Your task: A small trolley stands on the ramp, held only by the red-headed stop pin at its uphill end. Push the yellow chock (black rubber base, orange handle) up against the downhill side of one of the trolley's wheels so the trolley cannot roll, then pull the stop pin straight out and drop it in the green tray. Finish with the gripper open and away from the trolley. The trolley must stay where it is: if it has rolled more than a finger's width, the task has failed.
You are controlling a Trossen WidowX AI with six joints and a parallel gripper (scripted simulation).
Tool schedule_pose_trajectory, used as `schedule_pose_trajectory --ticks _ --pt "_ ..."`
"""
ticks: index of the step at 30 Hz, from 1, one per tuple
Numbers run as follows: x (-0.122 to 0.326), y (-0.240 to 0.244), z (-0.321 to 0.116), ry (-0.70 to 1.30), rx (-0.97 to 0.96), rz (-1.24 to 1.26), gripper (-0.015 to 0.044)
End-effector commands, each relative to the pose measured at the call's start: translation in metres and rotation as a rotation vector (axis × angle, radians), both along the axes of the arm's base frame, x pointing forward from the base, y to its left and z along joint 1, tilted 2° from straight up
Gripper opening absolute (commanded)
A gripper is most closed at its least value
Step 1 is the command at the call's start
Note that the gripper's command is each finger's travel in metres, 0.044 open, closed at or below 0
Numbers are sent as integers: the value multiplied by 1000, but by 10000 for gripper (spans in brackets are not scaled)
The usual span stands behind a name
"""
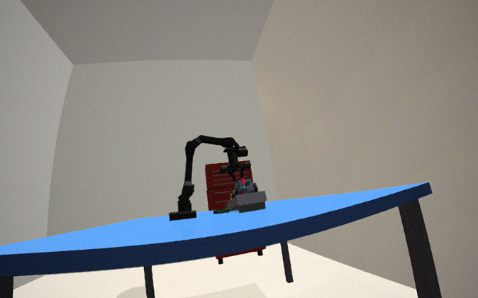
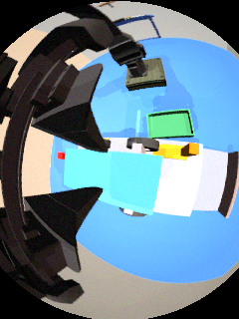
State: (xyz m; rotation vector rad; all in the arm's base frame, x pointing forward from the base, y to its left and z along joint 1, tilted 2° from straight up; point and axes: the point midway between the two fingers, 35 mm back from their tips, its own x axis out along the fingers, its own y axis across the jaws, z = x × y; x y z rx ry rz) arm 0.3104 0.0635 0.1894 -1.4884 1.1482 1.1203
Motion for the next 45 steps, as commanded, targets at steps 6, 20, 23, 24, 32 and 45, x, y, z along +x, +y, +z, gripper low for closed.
schedule_pose_trajectory --ticks 6,20,23,24,32,45 --pt "9 -73 12 28 -90 -23 190" --pt "8 -114 15 54 -134 -38 190" --pt "8 -115 10 54 -134 -38 190" --pt "8 -116 9 54 -134 -38 190" --pt "9 -120 -3 54 -135 -38 190" --pt "11 -123 -15 54 -135 -38 190"
